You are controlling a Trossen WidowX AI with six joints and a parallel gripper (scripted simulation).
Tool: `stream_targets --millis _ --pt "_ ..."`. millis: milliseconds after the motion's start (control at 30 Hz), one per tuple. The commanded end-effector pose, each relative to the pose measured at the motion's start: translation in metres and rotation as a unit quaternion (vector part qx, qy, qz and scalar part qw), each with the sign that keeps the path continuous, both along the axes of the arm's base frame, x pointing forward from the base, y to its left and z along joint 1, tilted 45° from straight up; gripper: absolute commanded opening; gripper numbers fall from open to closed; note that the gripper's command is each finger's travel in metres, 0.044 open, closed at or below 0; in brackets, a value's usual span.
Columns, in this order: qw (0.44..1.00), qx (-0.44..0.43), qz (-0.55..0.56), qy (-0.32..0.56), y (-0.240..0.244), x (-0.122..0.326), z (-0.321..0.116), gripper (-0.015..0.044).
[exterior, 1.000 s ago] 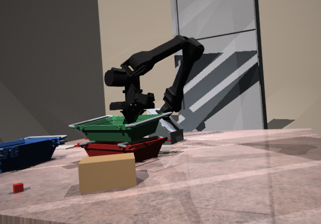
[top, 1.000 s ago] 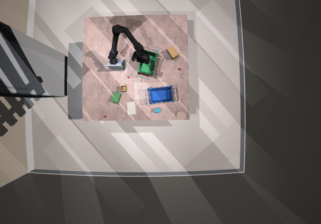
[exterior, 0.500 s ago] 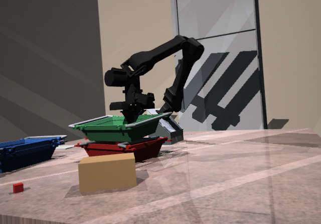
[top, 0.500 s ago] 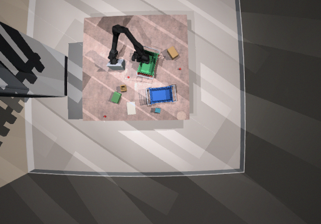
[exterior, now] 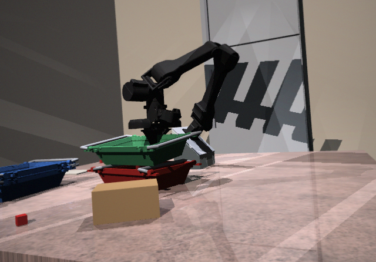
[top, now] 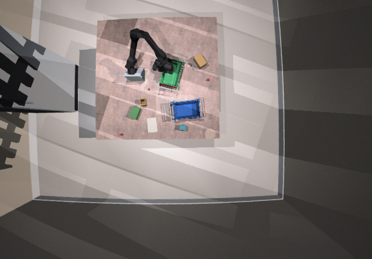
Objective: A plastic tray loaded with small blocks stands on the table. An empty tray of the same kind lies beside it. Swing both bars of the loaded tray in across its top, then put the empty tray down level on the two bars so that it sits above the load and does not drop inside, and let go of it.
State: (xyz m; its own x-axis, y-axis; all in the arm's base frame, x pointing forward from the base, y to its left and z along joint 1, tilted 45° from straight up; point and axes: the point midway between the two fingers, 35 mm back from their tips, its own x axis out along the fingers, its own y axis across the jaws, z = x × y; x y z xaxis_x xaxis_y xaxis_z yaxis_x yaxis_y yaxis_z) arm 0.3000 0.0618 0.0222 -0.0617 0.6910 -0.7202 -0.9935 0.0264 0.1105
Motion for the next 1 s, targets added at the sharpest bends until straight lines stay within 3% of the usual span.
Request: stream_targets --millis 0,967 --pt "1.000 0.003 0.008 0.009 0.007 -0.005 -0.001 0.0000" --pt "1.000 0.003 0.008 0.009 0.012 -0.008 -0.007 0.0000"
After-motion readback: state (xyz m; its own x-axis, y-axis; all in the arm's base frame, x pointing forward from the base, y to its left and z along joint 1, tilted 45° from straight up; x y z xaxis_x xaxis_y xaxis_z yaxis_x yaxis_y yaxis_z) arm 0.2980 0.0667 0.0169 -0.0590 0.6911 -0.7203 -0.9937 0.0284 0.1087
